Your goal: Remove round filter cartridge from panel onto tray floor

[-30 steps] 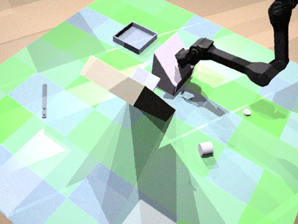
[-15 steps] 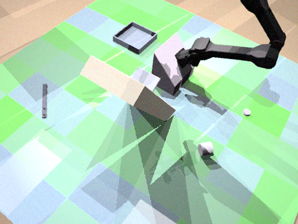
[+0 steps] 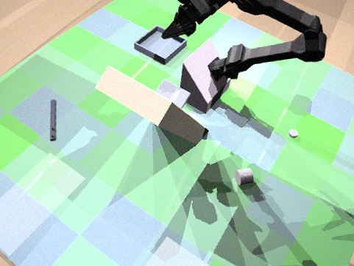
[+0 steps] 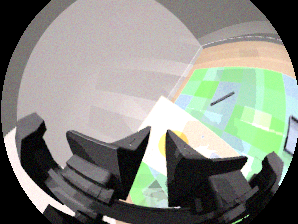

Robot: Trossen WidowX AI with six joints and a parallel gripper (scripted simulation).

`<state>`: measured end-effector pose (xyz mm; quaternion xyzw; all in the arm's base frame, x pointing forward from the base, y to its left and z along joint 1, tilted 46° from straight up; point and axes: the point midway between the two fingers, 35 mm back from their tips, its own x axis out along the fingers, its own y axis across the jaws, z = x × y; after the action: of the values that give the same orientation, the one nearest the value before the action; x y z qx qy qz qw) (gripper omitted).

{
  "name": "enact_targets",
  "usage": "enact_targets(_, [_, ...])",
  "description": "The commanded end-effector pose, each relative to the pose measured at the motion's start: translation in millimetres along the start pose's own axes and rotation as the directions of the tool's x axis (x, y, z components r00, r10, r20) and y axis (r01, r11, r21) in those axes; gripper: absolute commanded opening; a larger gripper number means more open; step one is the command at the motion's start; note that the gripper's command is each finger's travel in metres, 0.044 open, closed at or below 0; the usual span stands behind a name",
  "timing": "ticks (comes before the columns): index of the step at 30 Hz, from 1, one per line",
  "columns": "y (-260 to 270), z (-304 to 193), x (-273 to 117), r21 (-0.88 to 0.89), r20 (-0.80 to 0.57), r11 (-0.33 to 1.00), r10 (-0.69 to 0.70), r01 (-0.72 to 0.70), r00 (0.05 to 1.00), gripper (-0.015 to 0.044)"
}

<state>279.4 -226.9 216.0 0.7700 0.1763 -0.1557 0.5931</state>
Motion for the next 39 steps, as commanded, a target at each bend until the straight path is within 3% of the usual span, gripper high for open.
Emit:
enact_targets(1, [-33.1, -38.6, 29.8, 0.276, -0.249, 0.953, -0.058, 0.128, 0.967, 0.0088])
enact_targets(4, [-45.4, -56.2, 39.3, 0.384, -0.351, 0.899, -0.068, 0.210, 0.934, 0.0088])
enact_targets(39, [-48.2, -67.9, 75.0, 0.380, -0.350, 0.900, -0.073, 0.213, 0.934, 0.0088])
